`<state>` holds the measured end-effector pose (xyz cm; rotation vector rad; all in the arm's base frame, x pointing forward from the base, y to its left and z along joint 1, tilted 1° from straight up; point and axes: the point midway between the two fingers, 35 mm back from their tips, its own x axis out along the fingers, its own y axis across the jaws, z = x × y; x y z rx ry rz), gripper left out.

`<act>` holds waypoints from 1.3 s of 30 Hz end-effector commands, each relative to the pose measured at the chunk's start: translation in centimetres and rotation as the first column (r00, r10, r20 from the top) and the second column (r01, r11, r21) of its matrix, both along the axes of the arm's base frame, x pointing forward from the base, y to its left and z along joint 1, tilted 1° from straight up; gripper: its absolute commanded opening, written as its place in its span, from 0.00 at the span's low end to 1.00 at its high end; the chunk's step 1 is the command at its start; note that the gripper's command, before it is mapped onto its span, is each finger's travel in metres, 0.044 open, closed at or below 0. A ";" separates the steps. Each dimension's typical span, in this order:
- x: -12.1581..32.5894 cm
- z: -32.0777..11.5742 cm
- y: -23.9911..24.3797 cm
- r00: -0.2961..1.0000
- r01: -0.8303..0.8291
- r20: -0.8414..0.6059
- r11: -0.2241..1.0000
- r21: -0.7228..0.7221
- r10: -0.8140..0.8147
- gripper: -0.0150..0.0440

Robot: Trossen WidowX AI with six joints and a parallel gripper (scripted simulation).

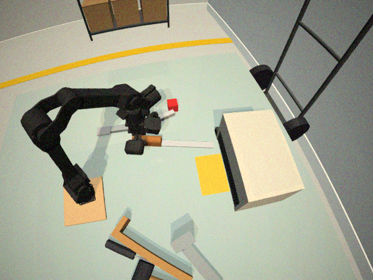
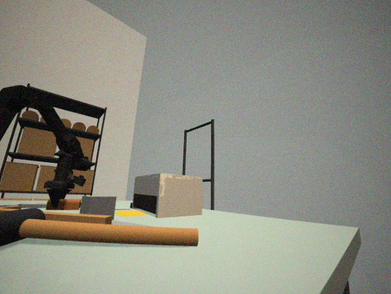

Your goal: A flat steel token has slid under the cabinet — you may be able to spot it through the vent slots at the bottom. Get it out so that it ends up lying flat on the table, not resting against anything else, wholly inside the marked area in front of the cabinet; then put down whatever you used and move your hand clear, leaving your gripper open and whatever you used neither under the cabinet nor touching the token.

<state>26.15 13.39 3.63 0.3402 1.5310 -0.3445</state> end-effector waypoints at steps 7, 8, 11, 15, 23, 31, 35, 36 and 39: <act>0.0 0.0 0.0 1.000 0.000 0.000 1.000 0.000 0.000 0.45; 0.0 0.0 0.0 1.000 0.000 0.000 1.000 0.000 0.000 0.44; 0.0 0.0 0.0 1.000 0.000 0.000 1.000 0.000 0.000 0.41; 0.0 0.0 0.0 1.000 0.000 0.000 1.000 0.000 0.000 0.26; 0.5 0.1 -0.2 1.000 0.014 0.001 1.000 0.000 -0.014 0.25; 1.8 0.1 -0.9 0.999 0.039 0.003 0.999 0.000 -0.039 0.25; 2.4 0.1 -1.2 0.999 0.045 0.004 0.999 -0.001 -0.045 0.25; 2.6 0.1 -1.3 0.999 0.047 0.004 0.999 -0.001 -0.047 0.25; 3.0 0.1 -1.5 0.999 0.050 0.005 0.999 -0.001 -0.050 0.25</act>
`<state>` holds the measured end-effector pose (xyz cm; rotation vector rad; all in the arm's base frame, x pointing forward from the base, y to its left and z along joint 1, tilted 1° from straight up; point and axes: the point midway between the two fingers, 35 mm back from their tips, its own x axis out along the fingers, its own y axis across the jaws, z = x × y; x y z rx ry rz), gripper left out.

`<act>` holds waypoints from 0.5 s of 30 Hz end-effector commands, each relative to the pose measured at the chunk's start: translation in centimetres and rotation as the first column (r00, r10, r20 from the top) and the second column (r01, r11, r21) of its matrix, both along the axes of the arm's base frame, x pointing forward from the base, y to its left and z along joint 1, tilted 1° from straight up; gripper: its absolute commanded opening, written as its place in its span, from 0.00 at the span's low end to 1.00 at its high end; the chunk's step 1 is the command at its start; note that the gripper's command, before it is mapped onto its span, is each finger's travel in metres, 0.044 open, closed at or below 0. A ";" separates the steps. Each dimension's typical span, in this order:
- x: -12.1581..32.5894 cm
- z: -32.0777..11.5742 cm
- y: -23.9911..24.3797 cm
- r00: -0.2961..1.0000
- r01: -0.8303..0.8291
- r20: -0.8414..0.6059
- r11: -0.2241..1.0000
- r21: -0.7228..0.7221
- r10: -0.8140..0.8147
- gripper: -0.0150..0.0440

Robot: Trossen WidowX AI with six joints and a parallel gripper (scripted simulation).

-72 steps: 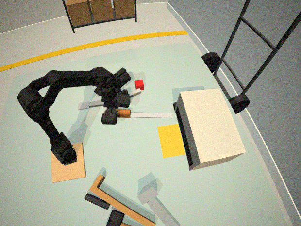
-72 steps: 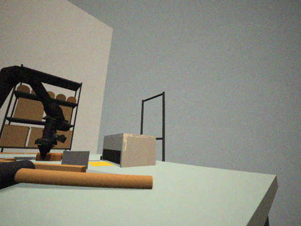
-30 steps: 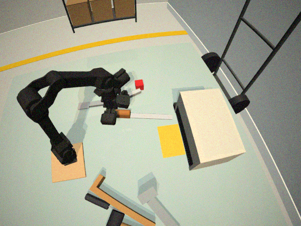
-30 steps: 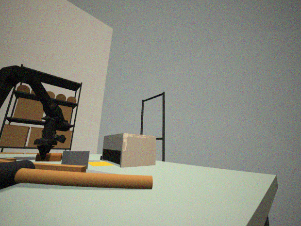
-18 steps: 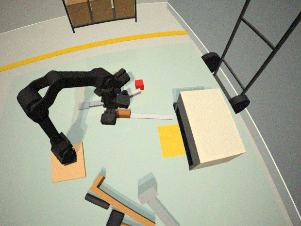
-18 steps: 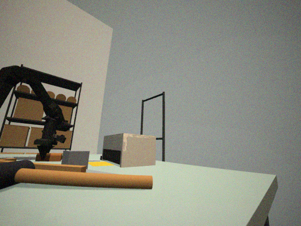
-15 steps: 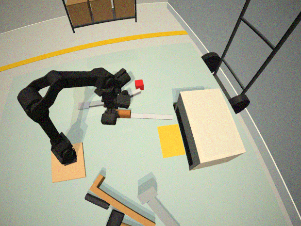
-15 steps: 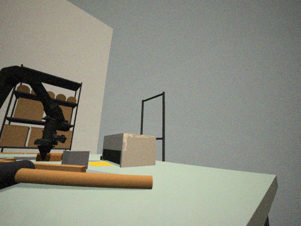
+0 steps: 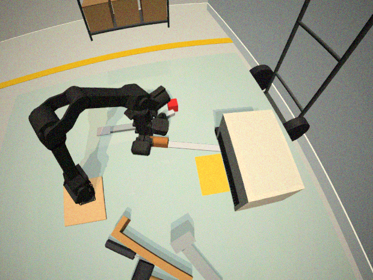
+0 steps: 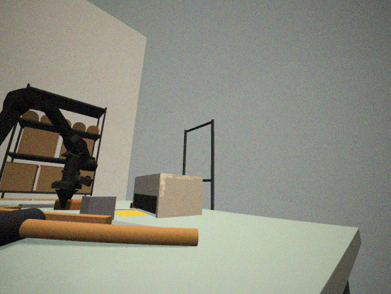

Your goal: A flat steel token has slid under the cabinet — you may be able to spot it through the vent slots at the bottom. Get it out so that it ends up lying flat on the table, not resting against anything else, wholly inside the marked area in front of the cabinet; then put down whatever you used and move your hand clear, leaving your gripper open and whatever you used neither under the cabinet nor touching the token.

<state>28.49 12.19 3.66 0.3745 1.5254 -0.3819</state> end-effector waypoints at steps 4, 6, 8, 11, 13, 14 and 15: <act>1.3 0.1 -0.7 1.000 0.006 0.006 1.000 0.000 -0.006 0.25; 1.6 0.1 -0.8 1.000 0.007 0.006 1.000 0.000 -0.007 0.25; 1.8 0.1 -0.9 1.000 0.008 0.006 1.000 0.000 -0.008 0.25; 2.3 0.1 -1.2 1.000 0.009 0.007 1.000 0.000 -0.009 0.25; 2.5 0.1 -1.3 1.000 0.009 0.007 1.000 0.000 -0.009 0.25; 2.7 0.1 -1.4 1.000 0.009 0.007 1.000 0.000 -0.009 0.25; 2.8 0.1 -1.5 1.000 0.009 0.007 1.000 0.000 -0.009 0.25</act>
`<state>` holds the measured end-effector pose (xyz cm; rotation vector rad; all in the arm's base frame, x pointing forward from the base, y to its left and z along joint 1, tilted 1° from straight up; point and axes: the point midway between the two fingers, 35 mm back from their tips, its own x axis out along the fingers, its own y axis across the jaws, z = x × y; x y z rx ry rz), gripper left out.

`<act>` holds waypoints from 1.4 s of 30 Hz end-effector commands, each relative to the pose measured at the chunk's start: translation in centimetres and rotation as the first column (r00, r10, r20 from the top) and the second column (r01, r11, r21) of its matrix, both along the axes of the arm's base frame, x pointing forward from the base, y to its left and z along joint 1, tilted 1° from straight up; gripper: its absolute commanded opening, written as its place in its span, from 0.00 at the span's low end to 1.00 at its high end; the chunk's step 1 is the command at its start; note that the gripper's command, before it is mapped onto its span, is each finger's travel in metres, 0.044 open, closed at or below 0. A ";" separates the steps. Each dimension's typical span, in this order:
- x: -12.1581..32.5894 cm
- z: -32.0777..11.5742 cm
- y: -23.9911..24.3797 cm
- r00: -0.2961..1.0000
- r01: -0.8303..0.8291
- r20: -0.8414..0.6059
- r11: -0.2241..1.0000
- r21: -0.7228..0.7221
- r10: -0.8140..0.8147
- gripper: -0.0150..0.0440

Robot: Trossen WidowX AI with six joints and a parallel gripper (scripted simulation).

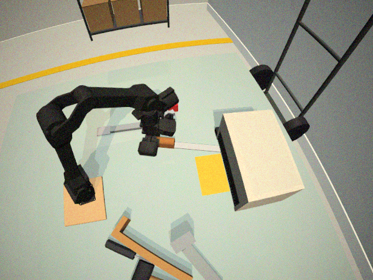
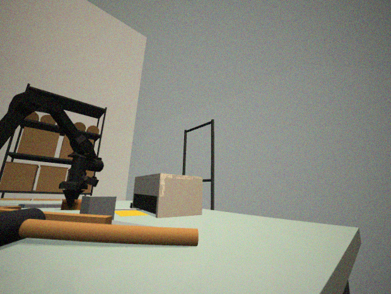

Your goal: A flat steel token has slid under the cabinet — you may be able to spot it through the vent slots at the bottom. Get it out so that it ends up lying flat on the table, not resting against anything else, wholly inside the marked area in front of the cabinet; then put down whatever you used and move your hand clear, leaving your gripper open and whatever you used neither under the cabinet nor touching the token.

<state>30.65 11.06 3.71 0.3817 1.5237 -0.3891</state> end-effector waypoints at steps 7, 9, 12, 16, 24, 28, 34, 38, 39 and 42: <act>1.6 0.1 -0.8 1.000 0.001 0.007 1.000 -0.001 -0.001 0.25; 1.8 0.1 -0.9 1.000 0.001 0.008 1.000 -0.001 -0.001 0.25; 2.2 0.1 -1.2 1.000 0.001 0.008 1.000 -0.001 -0.001 0.25; 2.7 0.1 -1.4 1.000 0.001 0.008 1.000 -0.001 -0.001 0.25; 3.7 0.1 -1.9 1.000 0.002 0.009 1.000 -0.002 -0.002 0.25; 4.1 0.2 -2.1 1.000 0.002 0.009 1.000 -0.002 -0.002 0.25; 4.8 0.2 -2.5 1.000 0.002 0.010 1.000 -0.002 -0.002 0.25; 5.3 0.2 -2.7 1.000 0.002 0.010 1.000 -0.002 -0.002 0.25; 5.4 0.2 -2.8 1.000 0.002 0.010 1.000 -0.003 -0.002 0.25; 5.7 0.2 -3.0 1.000 0.002 0.010 1.000 -0.003 -0.002 0.25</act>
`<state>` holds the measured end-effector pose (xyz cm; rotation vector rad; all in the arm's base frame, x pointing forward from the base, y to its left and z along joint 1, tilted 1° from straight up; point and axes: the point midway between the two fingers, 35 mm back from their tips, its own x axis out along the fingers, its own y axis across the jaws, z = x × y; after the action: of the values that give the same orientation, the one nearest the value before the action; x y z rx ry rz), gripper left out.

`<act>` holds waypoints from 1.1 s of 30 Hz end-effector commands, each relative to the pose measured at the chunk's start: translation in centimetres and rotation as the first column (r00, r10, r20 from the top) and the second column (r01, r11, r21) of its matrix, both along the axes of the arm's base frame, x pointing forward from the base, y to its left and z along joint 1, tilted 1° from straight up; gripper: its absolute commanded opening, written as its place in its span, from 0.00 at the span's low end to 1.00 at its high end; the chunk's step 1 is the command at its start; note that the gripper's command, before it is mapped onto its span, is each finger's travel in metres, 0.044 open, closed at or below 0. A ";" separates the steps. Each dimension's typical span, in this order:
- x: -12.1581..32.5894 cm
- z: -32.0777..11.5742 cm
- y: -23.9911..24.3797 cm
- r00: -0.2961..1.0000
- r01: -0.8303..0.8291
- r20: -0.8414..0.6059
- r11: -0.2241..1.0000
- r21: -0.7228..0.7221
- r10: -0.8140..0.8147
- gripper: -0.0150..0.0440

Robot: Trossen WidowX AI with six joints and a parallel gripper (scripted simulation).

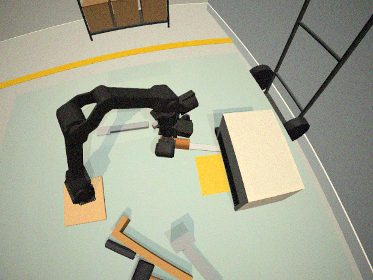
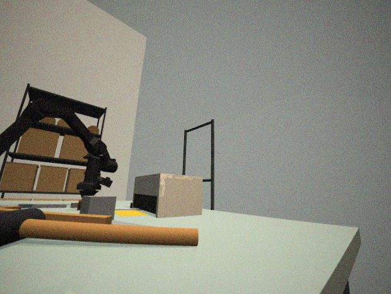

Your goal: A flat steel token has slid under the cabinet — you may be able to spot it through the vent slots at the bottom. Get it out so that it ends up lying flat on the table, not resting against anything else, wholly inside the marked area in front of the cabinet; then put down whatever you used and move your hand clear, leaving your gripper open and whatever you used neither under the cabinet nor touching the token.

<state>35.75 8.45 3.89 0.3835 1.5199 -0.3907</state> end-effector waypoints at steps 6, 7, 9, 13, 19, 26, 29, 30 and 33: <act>1.2 0.1 -0.7 1.000 -0.001 0.008 1.000 -0.002 0.001 0.25; 1.3 0.1 -0.7 1.000 -0.001 0.008 1.000 -0.002 0.001 0.25; 1.5 0.1 -0.9 1.000 -0.001 0.008 1.000 -0.002 0.001 0.25; 1.9 0.1 -1.1 1.000 -0.001 0.008 1.000 -0.003 0.001 0.25; 2.5 0.1 -1.4 1.000 -0.001 0.009 1.000 -0.003 0.001 0.25; 3.2 0.2 -1.8 1.000 -0.001 0.009 1.000 -0.003 0.001 0.25; 3.5 0.2 -1.9 1.000 -0.001 0.009 1.000 -0.003 0.001 0.25; 3.6 0.2 -2.0 1.000 -0.001 0.009 1.000 -0.003 0.001 0.25; 3.9 0.2 -2.1 1.000 -0.001 0.010 1.000 -0.003 0.001 0.25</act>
<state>39.10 6.71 4.03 0.3839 1.5173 -0.3904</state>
